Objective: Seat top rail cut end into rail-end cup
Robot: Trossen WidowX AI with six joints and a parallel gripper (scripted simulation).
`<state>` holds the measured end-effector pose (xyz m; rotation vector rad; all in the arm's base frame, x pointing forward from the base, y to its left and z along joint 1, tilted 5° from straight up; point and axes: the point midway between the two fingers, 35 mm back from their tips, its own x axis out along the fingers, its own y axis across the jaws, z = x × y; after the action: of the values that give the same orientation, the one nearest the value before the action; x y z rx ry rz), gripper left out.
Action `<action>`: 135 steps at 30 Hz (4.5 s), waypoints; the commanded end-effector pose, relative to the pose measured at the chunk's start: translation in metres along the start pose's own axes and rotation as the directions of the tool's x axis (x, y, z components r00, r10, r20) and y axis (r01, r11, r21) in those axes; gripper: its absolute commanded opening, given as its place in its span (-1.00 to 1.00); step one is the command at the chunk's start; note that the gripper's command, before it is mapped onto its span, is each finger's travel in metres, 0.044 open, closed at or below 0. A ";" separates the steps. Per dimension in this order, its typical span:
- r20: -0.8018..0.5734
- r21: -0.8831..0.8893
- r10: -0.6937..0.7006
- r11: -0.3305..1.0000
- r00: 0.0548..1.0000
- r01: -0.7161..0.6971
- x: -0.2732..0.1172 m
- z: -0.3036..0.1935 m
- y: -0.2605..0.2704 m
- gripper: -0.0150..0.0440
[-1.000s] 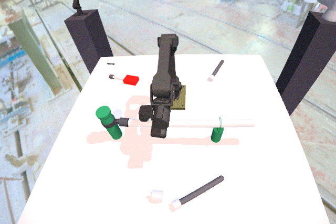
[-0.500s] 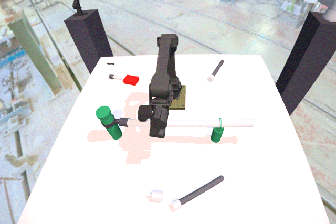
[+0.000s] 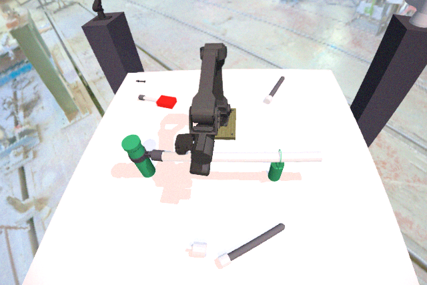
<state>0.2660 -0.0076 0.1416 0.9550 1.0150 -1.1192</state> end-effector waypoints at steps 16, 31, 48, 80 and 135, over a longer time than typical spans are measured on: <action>0.000 0.000 0.000 1.000 1.000 0.000 0.000 0.000 0.000 -0.49; 0.005 0.003 -0.001 1.000 1.000 0.001 -0.001 0.001 -0.001 -0.49; 0.011 0.005 -0.002 1.000 1.000 0.002 -0.002 0.004 -0.002 -0.49; -0.005 0.005 -0.006 1.000 1.000 0.006 -0.002 0.004 -0.003 -0.49; -0.003 0.005 -0.006 1.000 1.000 0.006 0.000 0.027 -0.001 -0.49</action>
<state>0.2663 -0.0285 0.1449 0.9654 1.0382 -1.1240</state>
